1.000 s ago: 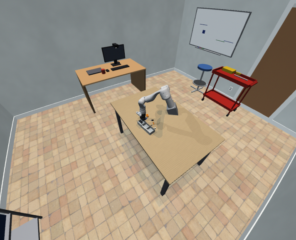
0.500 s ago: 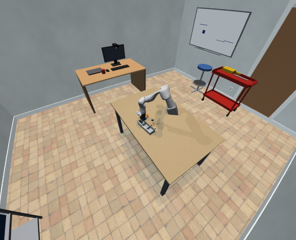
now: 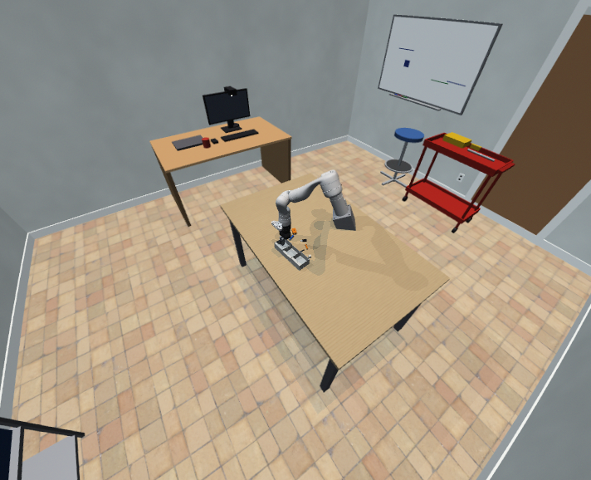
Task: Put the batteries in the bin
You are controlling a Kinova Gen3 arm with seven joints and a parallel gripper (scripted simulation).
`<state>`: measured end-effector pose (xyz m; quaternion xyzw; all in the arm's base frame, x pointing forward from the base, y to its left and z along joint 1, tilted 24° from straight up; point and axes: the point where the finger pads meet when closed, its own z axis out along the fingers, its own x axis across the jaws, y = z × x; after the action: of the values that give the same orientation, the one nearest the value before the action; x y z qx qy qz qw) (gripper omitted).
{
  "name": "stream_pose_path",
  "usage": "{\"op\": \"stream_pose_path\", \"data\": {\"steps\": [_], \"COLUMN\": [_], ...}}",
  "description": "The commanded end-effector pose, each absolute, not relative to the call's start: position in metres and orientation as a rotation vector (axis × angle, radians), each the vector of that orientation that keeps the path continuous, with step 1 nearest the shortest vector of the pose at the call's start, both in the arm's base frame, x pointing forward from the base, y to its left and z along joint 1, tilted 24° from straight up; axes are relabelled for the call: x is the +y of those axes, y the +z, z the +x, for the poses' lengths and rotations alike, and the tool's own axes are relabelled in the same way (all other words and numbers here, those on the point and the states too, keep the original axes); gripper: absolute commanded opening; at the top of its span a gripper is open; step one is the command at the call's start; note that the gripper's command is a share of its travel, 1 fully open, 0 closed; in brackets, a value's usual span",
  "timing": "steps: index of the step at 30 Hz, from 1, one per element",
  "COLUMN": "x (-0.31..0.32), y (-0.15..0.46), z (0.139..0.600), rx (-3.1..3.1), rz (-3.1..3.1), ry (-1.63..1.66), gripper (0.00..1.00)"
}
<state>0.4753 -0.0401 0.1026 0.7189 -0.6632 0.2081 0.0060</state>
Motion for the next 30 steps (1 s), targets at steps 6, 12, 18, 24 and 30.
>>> {"op": "stream_pose_path", "data": {"steps": [6,12,18,24,30], "x": [-0.035,-0.031,-0.025,-0.021,0.008], "y": [0.111,0.125,0.143,0.141,0.132], "z": [0.474,0.47,0.464,0.464,0.463], "rx": [-2.074,-2.074,-2.074,-2.074,-2.074], "rz": [2.258,2.258,2.258,2.258,2.258], "ry": [0.655,0.655,0.655,0.654,0.654], "gripper": [0.31,0.31,0.31,0.31,0.31]}}
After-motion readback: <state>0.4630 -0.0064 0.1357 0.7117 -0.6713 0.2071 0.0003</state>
